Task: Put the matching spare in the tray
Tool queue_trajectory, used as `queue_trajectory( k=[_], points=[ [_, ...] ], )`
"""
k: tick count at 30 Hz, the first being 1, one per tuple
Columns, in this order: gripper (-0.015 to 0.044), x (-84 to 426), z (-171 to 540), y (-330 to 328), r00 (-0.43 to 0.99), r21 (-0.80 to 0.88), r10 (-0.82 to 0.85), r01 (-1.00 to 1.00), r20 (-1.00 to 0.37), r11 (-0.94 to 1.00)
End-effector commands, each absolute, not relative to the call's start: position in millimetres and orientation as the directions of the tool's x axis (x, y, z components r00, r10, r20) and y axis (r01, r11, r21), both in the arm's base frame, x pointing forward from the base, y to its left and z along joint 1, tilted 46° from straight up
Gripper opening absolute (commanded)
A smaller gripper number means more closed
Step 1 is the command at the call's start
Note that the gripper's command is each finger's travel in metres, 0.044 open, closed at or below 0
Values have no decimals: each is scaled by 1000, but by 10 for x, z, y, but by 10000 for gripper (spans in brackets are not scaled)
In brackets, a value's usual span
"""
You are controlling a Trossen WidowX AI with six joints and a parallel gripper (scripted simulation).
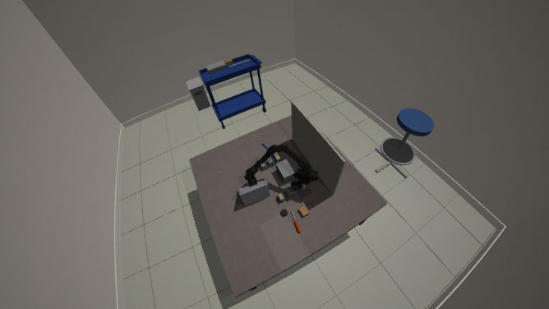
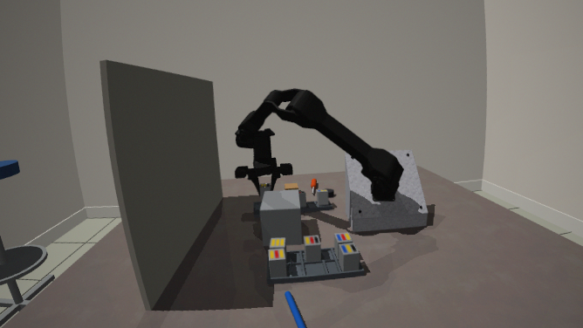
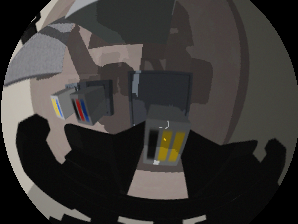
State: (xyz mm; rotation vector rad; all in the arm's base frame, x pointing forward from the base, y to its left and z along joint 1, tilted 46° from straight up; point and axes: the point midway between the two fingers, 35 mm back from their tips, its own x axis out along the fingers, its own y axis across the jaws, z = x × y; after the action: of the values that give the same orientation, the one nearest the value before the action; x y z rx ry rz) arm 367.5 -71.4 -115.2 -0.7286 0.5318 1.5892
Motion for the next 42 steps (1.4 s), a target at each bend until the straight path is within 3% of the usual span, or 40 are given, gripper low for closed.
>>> queue_trajectory(
  k=[1, 30, 42],
  points=[
    [0, 3669, -1176, -680, -51, -68, 700, -988, -712, -141],
    [0, 3618, -1330, -498, -52, -68, 703, -988, -710, -142],
    [315, 3625, -1315, -525, -55, -69, 698, -987, -714, -148]
  ],
)
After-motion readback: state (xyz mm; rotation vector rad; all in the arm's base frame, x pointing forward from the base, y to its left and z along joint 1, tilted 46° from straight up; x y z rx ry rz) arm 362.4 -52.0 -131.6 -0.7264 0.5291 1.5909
